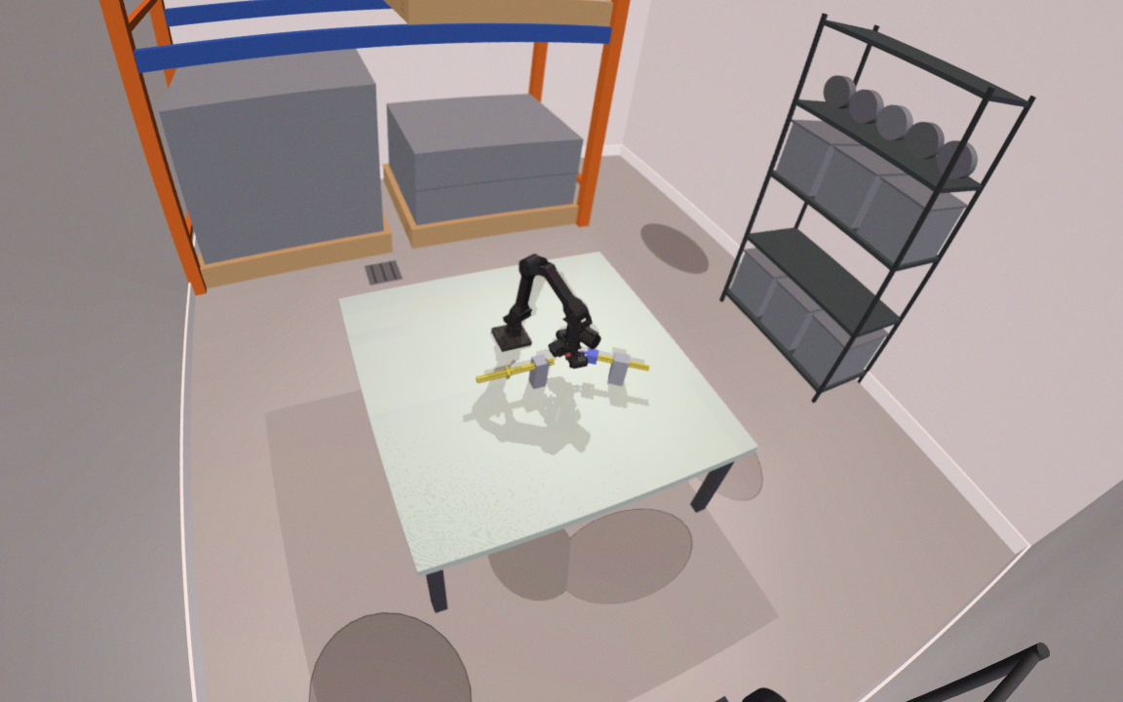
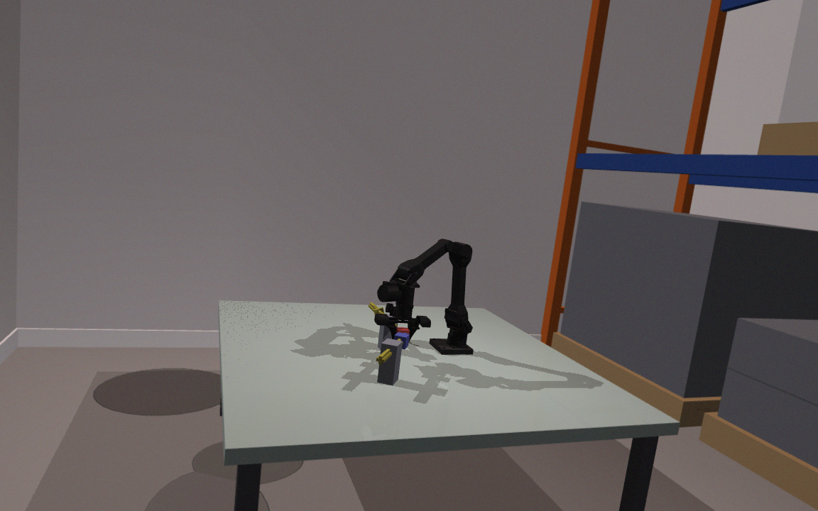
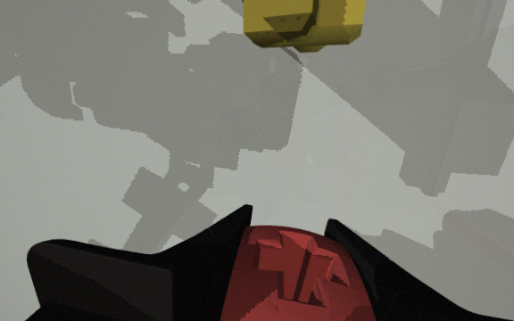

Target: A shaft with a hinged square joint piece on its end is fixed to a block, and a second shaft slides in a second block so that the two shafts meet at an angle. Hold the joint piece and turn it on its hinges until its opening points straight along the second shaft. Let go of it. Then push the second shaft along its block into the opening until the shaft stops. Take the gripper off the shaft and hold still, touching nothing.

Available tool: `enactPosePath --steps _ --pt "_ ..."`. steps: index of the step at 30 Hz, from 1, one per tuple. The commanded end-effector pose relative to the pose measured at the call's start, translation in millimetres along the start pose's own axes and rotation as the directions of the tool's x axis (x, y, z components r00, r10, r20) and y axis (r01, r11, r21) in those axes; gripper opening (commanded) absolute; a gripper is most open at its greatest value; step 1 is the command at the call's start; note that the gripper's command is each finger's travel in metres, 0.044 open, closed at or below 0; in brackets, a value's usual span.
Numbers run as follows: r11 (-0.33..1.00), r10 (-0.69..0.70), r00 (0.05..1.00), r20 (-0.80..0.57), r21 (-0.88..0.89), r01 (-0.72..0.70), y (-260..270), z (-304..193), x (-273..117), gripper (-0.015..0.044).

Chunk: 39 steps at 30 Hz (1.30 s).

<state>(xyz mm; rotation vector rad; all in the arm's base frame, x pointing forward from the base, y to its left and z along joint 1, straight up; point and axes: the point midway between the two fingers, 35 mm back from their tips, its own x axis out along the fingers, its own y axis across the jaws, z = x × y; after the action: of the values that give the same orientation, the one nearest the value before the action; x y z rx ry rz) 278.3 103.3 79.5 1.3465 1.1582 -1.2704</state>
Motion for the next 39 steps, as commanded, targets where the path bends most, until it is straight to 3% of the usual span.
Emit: enactPosePath --steps 1,38,39 --pt "1.000 0.001 1.000 0.000 0.005 -0.001 0.1 0.0 0.7 0.0182" --pt "1.000 0.001 1.000 0.000 0.005 -0.001 0.1 0.0 0.7 0.0182" --pt "1.000 0.000 1.000 0.000 0.000 0.000 0.0 0.0 0.0 0.0156"
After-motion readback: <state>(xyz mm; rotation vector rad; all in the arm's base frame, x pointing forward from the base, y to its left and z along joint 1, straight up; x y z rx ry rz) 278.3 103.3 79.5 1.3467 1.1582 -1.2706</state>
